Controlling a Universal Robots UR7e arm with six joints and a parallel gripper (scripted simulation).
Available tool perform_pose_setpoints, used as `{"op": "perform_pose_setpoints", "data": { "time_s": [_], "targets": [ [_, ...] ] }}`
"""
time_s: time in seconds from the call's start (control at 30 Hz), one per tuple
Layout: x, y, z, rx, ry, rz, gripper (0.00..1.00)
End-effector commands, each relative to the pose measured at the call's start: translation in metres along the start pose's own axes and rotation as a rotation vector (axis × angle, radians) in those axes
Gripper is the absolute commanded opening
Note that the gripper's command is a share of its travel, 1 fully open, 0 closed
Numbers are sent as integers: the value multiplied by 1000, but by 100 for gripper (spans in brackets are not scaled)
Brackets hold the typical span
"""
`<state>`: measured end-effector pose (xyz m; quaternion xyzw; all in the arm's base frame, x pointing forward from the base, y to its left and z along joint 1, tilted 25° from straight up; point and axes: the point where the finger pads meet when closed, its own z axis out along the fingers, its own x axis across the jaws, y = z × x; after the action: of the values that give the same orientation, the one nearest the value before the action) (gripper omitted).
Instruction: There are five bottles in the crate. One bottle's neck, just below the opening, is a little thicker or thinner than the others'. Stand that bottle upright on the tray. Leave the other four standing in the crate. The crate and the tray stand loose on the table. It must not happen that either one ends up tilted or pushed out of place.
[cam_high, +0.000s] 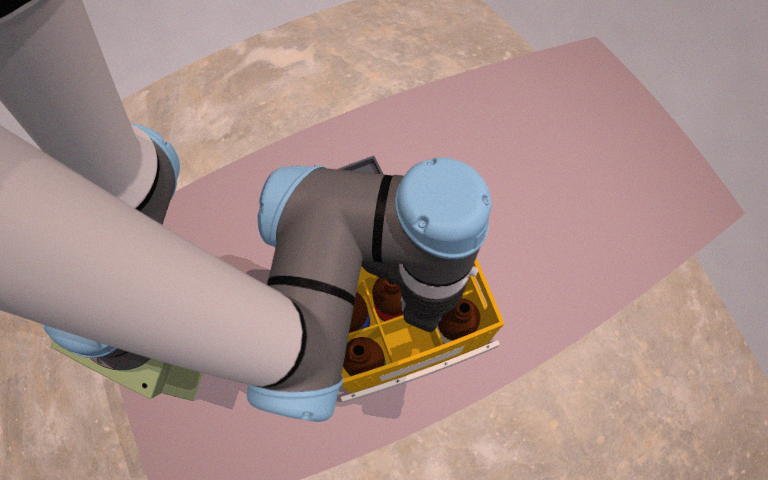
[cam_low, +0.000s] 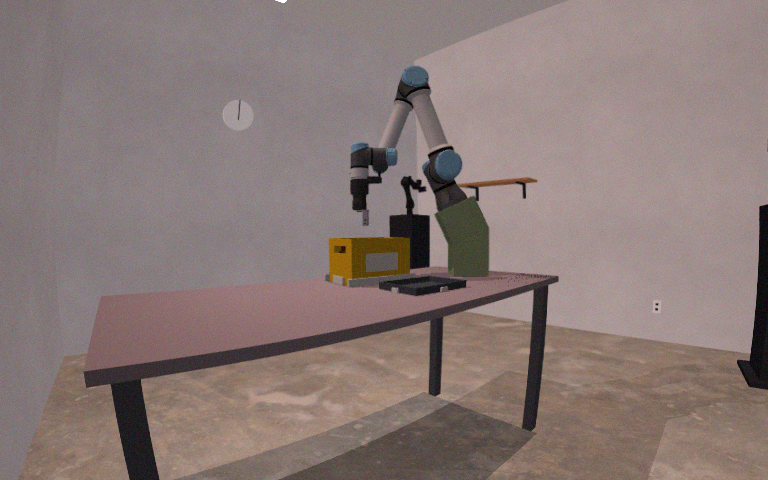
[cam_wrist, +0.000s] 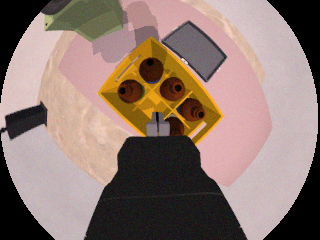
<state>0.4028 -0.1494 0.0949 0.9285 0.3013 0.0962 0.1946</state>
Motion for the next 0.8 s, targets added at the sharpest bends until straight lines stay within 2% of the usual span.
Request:
{"op": "perform_pose_setpoints", "data": {
  "time_s": [0.0, 0.13, 0.43, 0.47, 0.77],
  "targets": [
    [39, -44, 1, 5, -3, -2, 0],
    [49, -57, 1, 3, -3, -2, 0],
    [49, -57, 1, 3, -3, -2, 0],
    [50, -53, 0, -3, 0, -1, 100],
    [50, -53, -1, -3, 0, -1, 100]
  ]
}}
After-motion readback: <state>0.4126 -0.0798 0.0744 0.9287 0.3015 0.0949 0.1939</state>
